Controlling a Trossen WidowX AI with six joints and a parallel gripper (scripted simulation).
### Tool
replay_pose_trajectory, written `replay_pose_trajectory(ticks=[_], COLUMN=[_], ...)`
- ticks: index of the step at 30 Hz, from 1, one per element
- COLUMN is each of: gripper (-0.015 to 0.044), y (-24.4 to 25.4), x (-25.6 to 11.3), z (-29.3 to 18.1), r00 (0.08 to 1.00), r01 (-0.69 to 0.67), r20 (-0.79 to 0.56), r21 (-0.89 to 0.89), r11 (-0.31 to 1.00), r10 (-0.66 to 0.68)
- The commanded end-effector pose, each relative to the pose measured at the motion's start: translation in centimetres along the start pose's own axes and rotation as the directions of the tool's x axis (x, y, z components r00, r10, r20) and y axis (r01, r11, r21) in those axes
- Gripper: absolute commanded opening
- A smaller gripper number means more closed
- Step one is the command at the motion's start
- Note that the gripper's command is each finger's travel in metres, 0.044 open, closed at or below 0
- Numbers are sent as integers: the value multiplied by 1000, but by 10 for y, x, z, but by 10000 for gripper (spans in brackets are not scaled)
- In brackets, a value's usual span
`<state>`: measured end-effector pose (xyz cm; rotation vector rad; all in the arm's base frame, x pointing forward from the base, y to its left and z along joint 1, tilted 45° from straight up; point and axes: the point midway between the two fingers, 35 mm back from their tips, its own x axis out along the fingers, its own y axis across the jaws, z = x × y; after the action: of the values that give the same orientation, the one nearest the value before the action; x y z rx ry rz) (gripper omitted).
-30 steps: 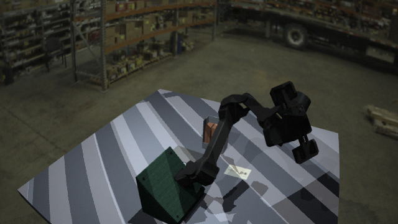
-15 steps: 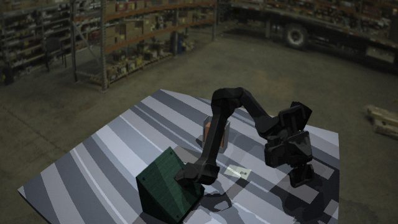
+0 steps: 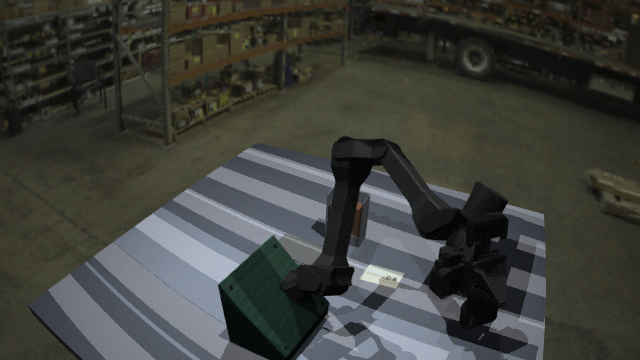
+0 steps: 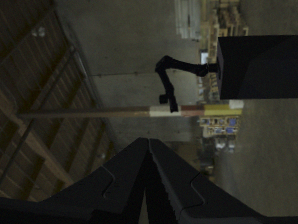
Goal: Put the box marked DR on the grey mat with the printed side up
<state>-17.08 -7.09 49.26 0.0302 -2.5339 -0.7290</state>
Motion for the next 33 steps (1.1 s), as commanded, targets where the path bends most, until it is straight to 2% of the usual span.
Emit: replay_pose_trajectory(ticks=[1, 17, 33], gripper=[0, 0, 0], y=[-16, -84, -146], x=[1, -10, -42], z=[-3, -25, -53], r00=[999, 953, 846], r01=[53, 265, 398], r20=[-7, -94, -187], r21=[-37, -212, -404], r11=[998, 941, 824], r10=[-53, -289, -500])
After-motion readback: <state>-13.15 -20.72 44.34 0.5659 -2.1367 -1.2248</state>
